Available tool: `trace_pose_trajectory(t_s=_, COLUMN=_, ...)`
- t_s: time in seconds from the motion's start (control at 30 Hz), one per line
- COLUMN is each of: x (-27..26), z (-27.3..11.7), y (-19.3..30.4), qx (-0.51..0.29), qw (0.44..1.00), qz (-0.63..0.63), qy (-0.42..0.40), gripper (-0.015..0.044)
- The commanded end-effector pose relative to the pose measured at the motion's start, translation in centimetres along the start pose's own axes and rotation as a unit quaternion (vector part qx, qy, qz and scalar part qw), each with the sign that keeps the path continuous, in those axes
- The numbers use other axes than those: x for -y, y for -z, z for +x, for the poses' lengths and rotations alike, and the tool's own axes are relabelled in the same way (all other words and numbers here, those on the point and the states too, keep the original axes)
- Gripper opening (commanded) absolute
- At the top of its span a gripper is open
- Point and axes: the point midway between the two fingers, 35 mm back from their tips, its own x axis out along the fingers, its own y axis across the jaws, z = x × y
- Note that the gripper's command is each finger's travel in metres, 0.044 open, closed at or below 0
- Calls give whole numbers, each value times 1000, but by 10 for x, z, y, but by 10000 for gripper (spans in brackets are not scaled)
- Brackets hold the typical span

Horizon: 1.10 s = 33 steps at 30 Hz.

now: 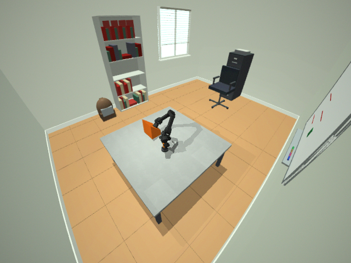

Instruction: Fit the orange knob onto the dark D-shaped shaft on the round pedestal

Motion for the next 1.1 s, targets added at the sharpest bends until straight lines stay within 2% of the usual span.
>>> trace_pose_trajectory(t_s=0.0, x=0, z=1, y=0, qx=0, qw=1000, qz=-6, qy=0, gripper=0)
trace_pose_trajectory(t_s=0.6, x=2, z=-4, y=-1, qx=0, qw=1000, qz=-6, qy=0, gripper=0)
trace_pose_trajectory(t_s=0.83, x=1, z=-2, y=0, qx=0, qw=994, qz=-106, qy=0, gripper=0)
trace_pose_trajectory(t_s=1.07, x=0, z=0, y=0, qx=0, qw=994, qz=-111, qy=0, gripper=0)
